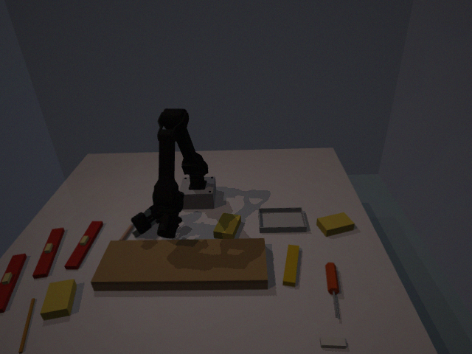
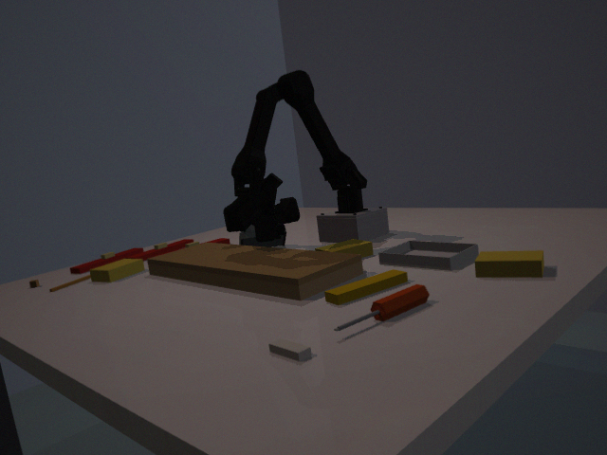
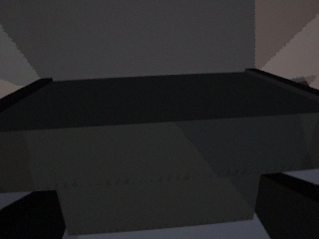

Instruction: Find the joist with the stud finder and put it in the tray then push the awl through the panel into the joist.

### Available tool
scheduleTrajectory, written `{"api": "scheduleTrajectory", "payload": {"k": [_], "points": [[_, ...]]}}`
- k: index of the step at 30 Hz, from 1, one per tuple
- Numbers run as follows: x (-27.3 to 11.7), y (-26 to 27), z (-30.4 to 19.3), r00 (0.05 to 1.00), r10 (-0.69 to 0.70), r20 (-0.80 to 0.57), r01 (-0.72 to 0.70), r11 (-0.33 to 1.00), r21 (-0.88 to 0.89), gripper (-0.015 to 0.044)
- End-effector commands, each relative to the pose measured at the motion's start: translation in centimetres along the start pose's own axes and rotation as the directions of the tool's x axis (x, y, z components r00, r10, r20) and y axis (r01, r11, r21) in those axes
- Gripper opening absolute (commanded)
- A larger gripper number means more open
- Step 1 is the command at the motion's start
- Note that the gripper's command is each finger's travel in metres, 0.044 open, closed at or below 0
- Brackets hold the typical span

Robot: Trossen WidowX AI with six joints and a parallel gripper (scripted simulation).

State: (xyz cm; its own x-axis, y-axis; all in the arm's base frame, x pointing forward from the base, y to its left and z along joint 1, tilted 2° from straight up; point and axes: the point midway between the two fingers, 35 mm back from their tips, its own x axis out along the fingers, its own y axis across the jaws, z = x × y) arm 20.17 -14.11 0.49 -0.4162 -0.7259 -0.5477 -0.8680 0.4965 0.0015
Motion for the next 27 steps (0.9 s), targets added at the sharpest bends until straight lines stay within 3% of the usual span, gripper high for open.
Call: {"api": "scheduleTrajectory", "payload": {"k": [1, 27], "points": [[-0.02, 0.01, 0.35, 1.0, 0.005, 0.015, -0.005, 1.0, 0.005, 0.0379], [-0.18, -0.04, 0.55, 1.0, 0.005, 0.016, -0.005, 1.0, 0.005, 0.0379]]}}
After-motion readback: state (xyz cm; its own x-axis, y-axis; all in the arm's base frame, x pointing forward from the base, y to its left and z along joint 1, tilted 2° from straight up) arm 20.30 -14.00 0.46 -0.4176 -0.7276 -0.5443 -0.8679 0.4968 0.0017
